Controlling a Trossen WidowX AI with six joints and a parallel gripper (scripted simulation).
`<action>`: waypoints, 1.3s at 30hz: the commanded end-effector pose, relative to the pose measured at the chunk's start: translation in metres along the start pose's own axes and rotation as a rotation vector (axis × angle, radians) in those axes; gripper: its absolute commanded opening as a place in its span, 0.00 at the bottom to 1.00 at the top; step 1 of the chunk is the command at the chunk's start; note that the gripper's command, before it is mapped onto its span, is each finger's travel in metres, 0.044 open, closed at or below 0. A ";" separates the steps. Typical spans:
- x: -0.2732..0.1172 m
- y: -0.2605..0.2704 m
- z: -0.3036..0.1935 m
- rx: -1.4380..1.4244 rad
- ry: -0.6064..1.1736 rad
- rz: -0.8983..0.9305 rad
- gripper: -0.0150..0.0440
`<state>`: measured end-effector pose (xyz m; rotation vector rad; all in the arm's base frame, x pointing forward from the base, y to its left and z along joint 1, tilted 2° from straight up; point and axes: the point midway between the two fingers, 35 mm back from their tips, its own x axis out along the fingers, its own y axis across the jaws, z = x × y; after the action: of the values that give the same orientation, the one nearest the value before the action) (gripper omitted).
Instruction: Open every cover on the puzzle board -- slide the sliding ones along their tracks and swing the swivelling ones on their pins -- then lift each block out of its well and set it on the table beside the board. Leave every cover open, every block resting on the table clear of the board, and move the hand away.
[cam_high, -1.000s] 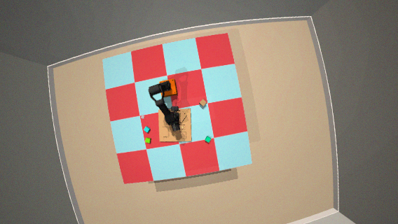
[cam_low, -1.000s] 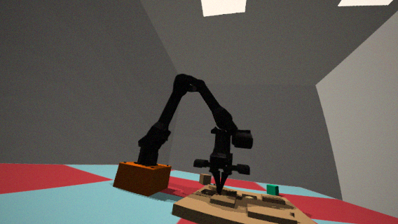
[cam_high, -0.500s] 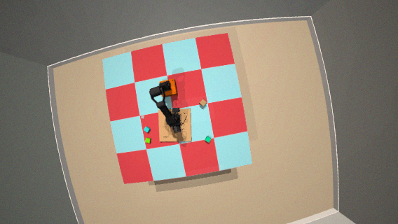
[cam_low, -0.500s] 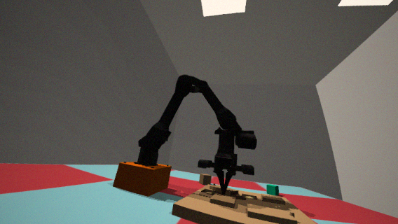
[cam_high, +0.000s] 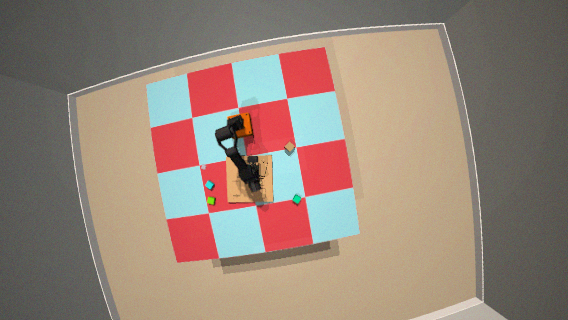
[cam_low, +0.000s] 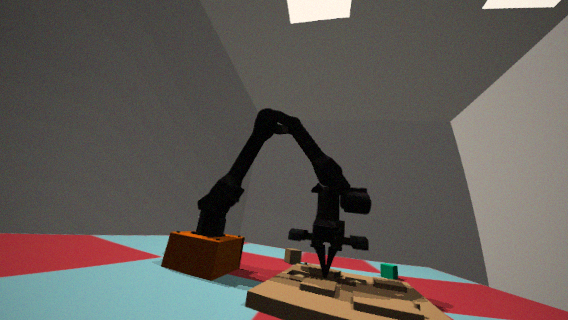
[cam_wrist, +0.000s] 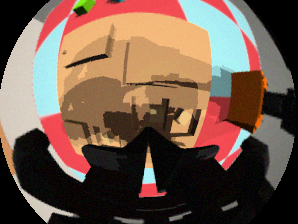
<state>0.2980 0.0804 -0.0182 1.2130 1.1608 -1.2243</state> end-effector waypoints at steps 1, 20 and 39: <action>0.000 0.003 -0.003 0.003 0.000 0.000 0.25; -0.003 0.014 -0.019 0.003 0.001 0.000 0.25; -0.027 0.016 -0.020 0.003 0.001 0.001 0.25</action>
<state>0.3115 0.0997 0.0033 1.2087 1.1642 -1.2291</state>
